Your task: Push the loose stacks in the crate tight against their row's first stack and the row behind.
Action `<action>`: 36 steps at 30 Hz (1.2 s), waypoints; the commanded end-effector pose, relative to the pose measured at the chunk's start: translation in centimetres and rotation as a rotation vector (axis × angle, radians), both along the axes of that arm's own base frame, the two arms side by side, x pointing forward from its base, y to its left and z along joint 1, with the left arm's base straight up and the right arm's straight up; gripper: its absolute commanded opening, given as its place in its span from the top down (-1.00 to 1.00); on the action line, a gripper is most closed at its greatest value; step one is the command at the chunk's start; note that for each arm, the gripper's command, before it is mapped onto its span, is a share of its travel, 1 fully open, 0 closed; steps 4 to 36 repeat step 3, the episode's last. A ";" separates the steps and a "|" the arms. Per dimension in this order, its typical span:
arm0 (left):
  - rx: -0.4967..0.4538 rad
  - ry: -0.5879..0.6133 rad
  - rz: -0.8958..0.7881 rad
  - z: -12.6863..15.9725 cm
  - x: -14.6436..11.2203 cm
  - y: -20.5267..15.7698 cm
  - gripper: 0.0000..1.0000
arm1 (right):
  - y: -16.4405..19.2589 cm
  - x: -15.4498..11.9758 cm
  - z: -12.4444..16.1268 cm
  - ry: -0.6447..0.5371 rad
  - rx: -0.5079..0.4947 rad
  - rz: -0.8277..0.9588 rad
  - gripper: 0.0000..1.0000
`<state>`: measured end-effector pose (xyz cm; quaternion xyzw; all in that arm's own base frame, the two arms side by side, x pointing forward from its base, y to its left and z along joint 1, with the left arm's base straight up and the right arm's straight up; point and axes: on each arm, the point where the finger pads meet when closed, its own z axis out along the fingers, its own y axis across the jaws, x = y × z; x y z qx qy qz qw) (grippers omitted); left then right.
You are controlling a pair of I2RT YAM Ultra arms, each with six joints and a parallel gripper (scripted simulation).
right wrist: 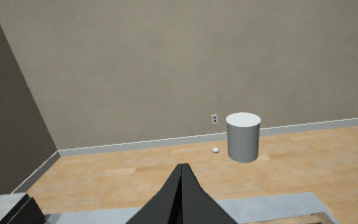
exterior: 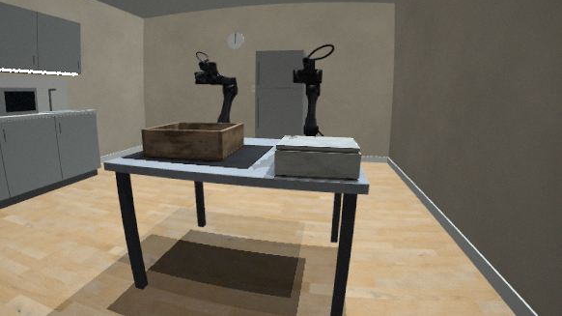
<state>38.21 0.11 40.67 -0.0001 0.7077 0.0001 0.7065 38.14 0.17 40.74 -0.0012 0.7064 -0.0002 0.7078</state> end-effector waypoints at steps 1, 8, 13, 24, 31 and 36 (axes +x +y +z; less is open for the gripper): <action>-0.008 -0.049 0.003 1.6 -1.3 -0.1 -1.00 | -0.4 -0.1 1.7 -0.028 0.007 -0.006 0.98; -0.008 -0.049 0.003 1.6 -1.3 -0.1 -1.00 | -0.4 -0.1 1.7 -0.028 0.007 -0.006 0.98; -0.008 -0.049 0.003 1.6 -1.3 -0.1 -1.00 | -0.4 -0.1 1.7 -0.028 0.007 -0.006 0.98; -0.008 -0.049 0.003 1.6 -1.3 -0.1 -1.00 | -0.4 -0.1 1.7 -0.028 0.007 -0.006 0.98; -0.008 -0.049 0.003 1.6 -1.3 -0.1 -1.00 | -0.4 -0.1 1.7 -0.028 0.007 -0.006 0.98; -0.008 -0.049 0.003 1.6 -1.3 -0.1 -1.00 | -0.4 -0.1 1.7 -0.028 0.007 -0.006 0.98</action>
